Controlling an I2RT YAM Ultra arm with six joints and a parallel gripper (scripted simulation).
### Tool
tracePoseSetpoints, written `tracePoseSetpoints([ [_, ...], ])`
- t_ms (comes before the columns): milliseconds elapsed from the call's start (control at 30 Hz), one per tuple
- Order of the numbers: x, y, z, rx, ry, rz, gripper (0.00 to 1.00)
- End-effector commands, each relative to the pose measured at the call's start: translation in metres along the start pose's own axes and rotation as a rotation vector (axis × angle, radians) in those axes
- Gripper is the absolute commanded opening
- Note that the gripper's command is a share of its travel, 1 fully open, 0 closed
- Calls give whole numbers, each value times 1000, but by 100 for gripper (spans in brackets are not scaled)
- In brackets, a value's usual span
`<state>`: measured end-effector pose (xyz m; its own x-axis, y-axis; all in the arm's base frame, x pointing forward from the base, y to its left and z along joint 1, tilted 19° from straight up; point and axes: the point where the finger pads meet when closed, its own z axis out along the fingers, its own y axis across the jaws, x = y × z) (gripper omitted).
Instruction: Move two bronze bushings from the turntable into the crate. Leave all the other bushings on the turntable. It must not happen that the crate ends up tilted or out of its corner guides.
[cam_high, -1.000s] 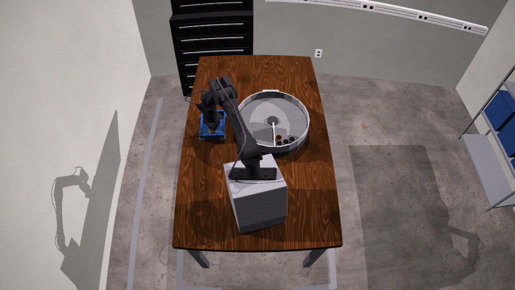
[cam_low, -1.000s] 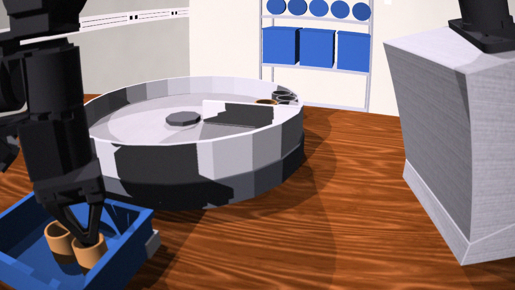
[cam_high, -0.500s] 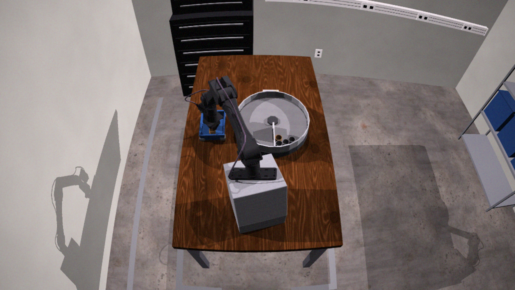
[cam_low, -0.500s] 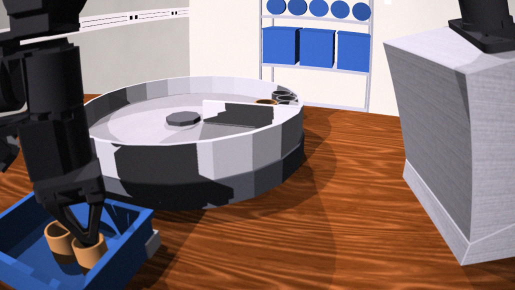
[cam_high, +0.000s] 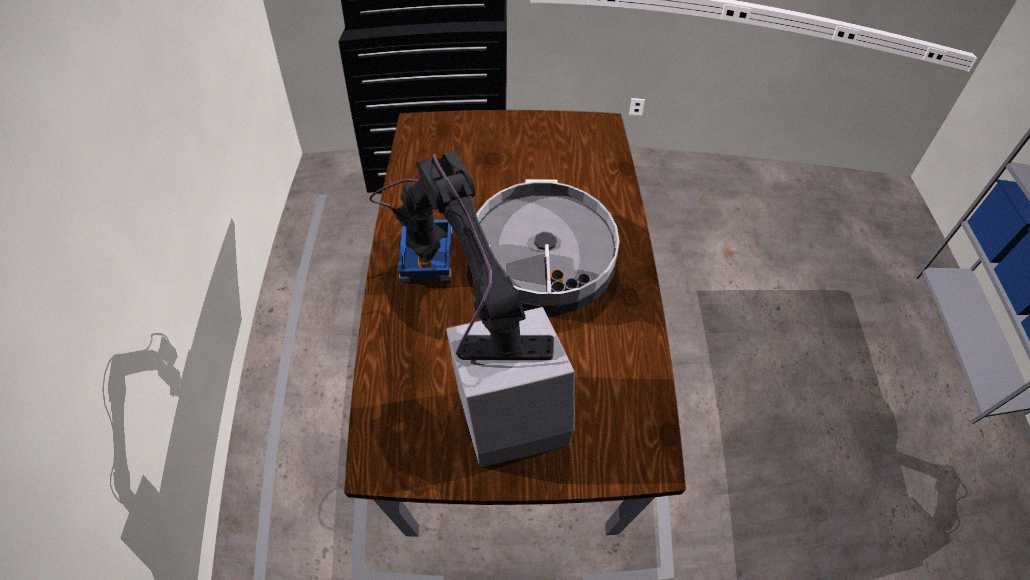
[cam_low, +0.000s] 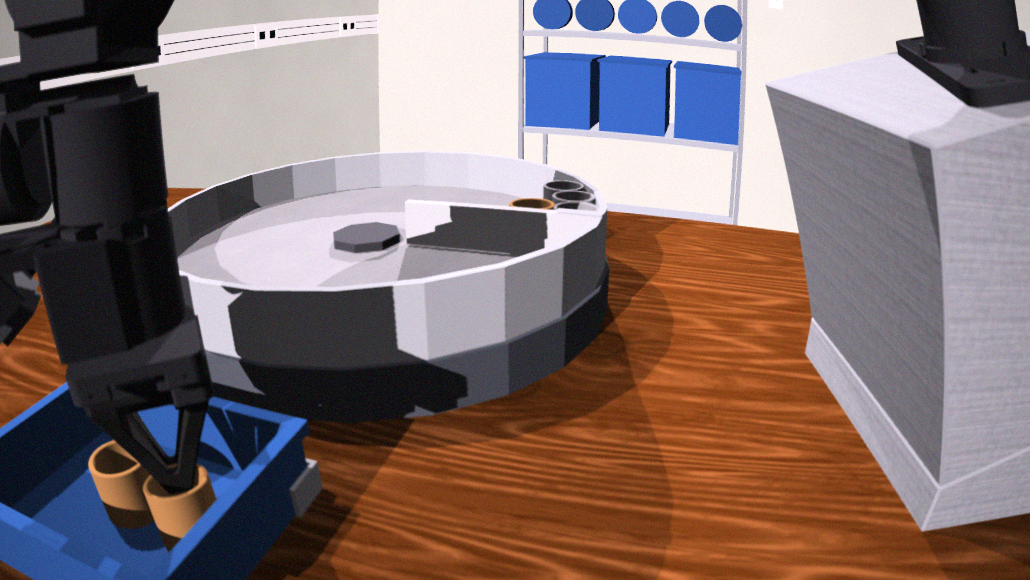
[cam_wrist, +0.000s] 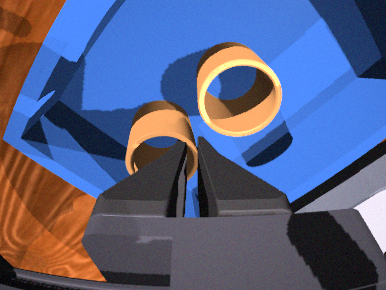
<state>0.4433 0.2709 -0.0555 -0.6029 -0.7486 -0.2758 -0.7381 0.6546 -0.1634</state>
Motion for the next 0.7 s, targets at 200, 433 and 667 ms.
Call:
tracePoseSetpoints([
  [200, -8, -7, -16, 6, -24, -4, 0],
  [433, -8, -7, -16, 6, -24, -4, 0],
  [667, -8, -7, -16, 6, -24, -4, 0],
])
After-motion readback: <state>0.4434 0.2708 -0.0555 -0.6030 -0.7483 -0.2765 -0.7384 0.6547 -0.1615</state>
